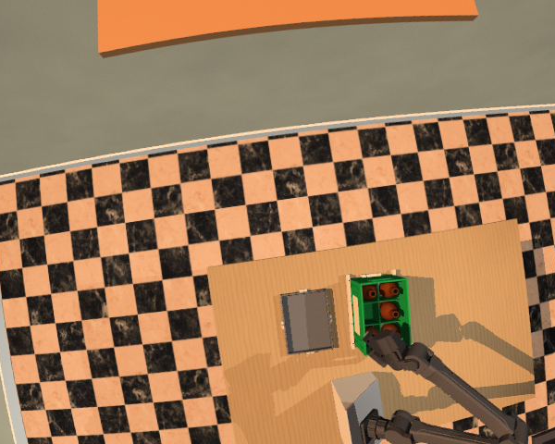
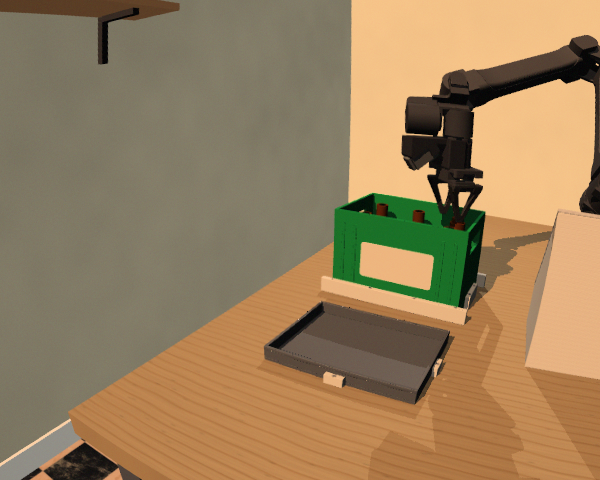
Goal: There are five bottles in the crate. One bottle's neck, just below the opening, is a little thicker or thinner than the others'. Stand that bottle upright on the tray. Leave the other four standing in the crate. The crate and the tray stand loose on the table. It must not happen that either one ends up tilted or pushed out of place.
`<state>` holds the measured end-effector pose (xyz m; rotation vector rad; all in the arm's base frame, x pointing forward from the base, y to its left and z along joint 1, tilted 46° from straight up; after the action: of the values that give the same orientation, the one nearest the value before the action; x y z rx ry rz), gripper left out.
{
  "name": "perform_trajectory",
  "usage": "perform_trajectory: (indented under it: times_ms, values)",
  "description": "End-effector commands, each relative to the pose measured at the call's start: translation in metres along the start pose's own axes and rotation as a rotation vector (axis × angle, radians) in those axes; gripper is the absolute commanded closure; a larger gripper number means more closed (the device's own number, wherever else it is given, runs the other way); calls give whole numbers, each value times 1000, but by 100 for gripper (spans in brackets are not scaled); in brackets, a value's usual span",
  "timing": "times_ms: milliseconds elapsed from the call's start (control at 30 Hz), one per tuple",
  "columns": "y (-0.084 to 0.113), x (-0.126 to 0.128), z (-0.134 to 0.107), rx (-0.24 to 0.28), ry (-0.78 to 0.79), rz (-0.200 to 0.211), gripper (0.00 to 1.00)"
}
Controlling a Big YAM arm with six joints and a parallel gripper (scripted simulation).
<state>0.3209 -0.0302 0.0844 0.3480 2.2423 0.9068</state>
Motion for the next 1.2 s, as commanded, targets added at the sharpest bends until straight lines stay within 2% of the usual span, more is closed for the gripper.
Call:
perform_trajectory:
  times_ms: [0,267,300,400,733,867,933,1100,1167]
  values:
    - [-10,-1,0,16,2,9,39]
    - [-14,0,-1,17,4,9,39]
    - [-10,-9,4,3,-13,1,39]
    - [-18,0,-1,17,4,9,39]
    - [-31,0,-1,18,4,9,39]
    - [-29,-7,3,6,-9,3,39]
    - [-36,0,-2,18,4,9,39]
    - [-39,-5,1,11,-5,4,39]
    - [-43,1,-2,18,4,10,39]
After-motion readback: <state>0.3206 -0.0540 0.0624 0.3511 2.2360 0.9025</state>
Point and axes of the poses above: the point where the finger pads meet when closed, its own y axis back along the fingers, its own x axis across the jaws, z = x × y, the point moved 2 cm from there along y, back along the fingers, and after that the axes turned 8 degrees about y, right-handed, at the moved point
